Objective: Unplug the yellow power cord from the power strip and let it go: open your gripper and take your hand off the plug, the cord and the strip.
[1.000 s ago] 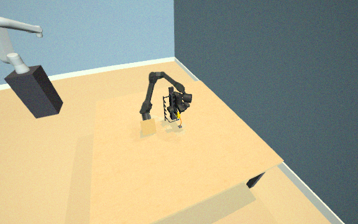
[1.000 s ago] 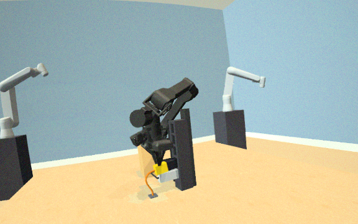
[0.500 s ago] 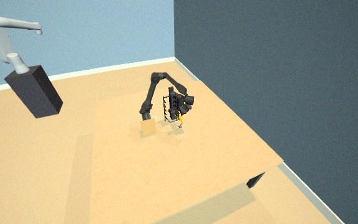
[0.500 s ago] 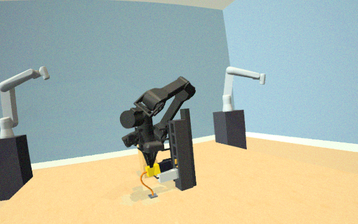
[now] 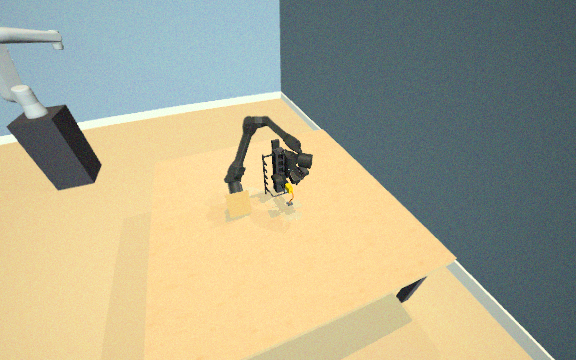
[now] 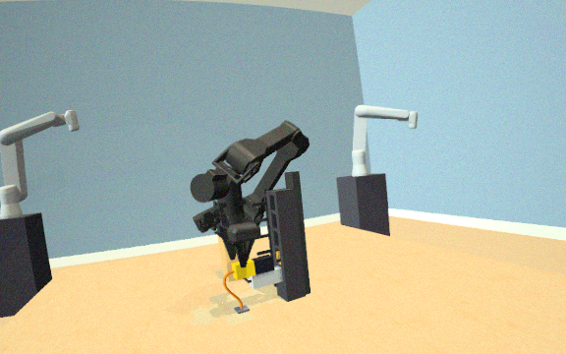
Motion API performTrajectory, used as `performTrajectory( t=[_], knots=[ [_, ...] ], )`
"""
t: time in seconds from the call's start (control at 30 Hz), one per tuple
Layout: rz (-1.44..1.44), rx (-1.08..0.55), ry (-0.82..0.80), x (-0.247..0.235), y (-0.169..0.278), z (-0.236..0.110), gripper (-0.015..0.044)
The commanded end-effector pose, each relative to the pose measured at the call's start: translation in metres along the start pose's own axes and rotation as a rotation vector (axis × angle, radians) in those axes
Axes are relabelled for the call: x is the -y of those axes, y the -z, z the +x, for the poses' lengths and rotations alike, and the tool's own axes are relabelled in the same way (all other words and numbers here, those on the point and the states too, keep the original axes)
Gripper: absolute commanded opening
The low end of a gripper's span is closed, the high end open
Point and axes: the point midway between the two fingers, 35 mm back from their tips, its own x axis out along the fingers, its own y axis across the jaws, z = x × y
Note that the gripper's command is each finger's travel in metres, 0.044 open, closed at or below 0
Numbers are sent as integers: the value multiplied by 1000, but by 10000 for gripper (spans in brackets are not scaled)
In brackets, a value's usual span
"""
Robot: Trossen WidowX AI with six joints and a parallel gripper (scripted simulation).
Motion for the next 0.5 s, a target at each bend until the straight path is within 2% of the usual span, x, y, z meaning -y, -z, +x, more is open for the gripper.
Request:
performTrajectory(
  t=[0.0,0.13,0.47],
  knots=[
    [-1,5,-4,-2,-22,-6,440],
    [-2,6,-4,0,-54,-12,440],
    [-2,6,-4,0,-56,-12,440]
  ],
)
